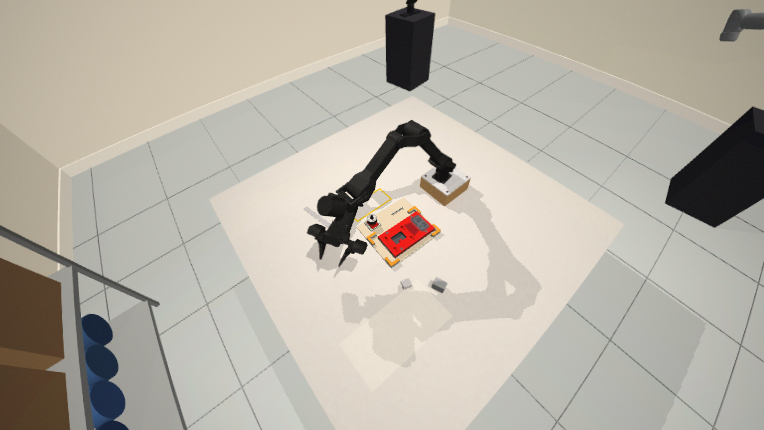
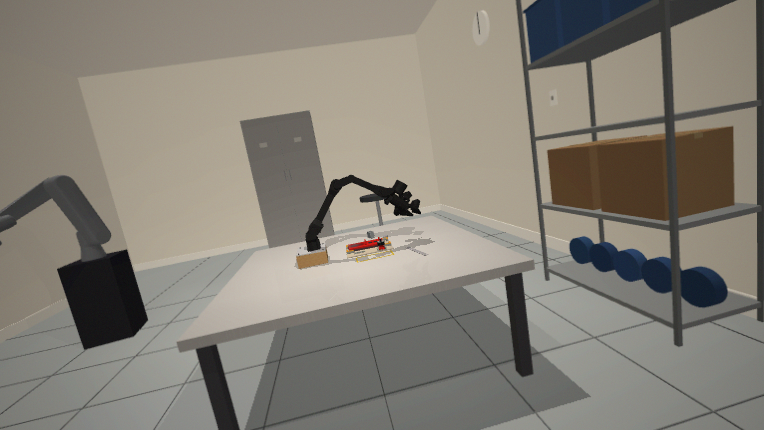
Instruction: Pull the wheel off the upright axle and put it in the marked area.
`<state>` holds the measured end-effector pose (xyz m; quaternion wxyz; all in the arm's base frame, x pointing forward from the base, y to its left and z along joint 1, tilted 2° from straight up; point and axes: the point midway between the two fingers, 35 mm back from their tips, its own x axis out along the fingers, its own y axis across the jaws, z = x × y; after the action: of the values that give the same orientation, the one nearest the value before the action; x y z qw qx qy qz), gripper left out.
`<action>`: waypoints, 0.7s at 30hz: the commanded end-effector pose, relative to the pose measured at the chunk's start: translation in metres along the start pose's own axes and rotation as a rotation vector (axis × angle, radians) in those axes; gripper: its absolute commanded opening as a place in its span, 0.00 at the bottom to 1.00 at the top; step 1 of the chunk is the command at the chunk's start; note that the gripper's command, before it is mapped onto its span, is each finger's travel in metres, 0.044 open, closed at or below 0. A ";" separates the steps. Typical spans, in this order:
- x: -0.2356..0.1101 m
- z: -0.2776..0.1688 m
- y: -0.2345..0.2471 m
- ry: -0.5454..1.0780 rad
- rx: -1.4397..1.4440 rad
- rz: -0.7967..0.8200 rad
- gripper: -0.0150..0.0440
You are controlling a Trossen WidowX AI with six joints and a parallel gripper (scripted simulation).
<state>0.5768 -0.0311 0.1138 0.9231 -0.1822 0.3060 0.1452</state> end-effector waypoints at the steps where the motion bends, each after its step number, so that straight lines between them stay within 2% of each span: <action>1: -0.053 -0.057 0.008 0.287 0.778 -0.084 0.76; 11: -0.088 -0.097 0.020 0.464 1.246 -0.237 0.76; 21: -0.133 -0.134 0.035 0.618 1.703 -0.496 0.76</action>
<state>0.4625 -0.0661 0.0821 0.7868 0.3039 0.5066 -0.1786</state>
